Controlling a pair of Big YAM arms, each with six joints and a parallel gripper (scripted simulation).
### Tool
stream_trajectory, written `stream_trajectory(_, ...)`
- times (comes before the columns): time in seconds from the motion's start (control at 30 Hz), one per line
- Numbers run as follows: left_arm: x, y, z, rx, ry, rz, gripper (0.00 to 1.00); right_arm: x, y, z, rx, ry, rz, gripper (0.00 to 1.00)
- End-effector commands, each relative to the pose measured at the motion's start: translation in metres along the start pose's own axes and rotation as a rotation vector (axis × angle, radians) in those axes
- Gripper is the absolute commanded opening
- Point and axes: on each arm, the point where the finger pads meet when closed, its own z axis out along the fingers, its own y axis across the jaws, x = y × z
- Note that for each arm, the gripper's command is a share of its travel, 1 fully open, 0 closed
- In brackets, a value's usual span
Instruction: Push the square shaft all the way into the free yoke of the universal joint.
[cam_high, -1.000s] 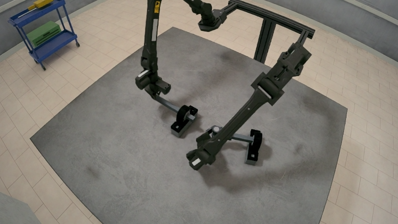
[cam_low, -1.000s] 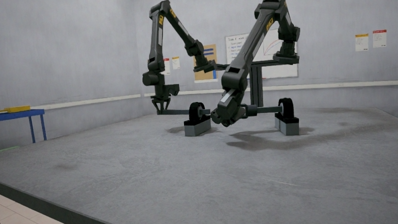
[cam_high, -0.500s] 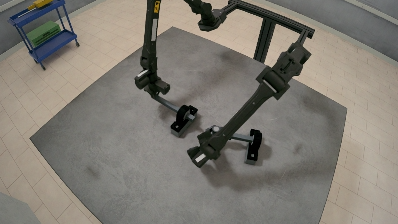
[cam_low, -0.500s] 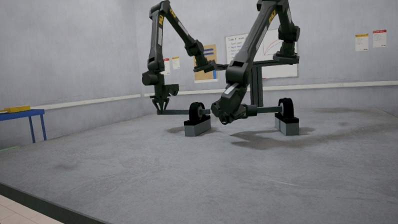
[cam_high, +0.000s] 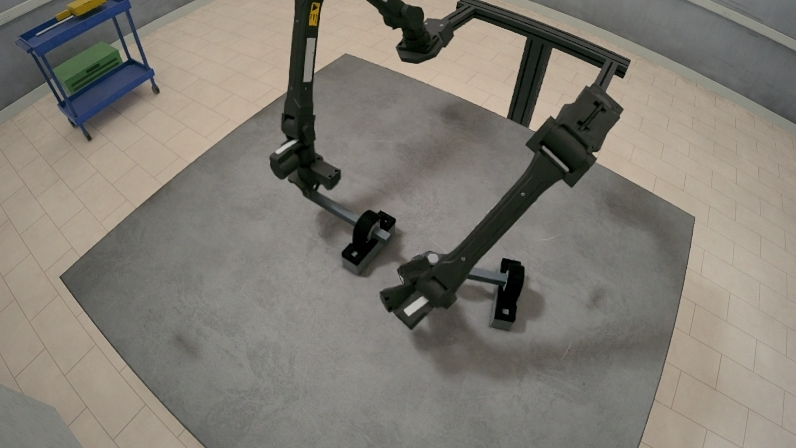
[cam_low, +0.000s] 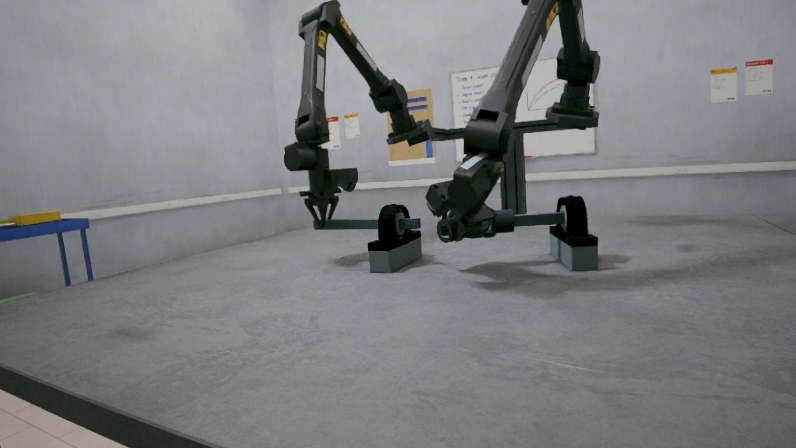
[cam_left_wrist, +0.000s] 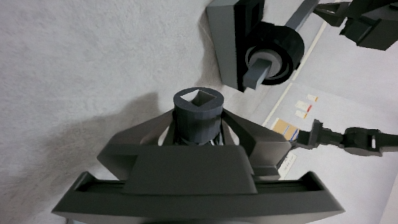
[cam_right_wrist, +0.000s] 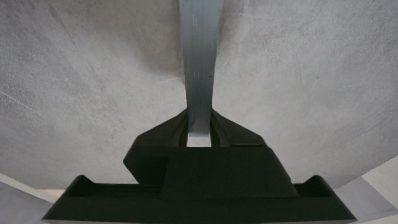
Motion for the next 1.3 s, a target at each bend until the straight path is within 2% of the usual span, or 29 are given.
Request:
stream_trajectory(0.0, -0.006, -0.006, -0.019, -0.005, -0.063, 0.063, 0.47, 0.000, 0.005, 0.000, -0.004, 0.000, 0.000, 0.18)
stream_trajectory(0.3, -0.007, -0.010, -0.016, -0.001, -0.063, 0.079, 0.47, 0.000, 0.005, 0.000, -0.004, 0.000, 0.000, 0.18)
stream_trajectory(0.37, -0.004, -0.012, 0.006, 0.007, -0.011, 0.096, 0.47, 0.000, 0.005, 0.000, -0.004, 0.000, 0.000, 0.18)
stream_trajectory(1.27, 0.000, -0.025, 0.018, -0.006, 0.192, 0.302, 0.47, 0.000, 0.005, 0.000, -0.004, 0.000, 0.000, 0.18)
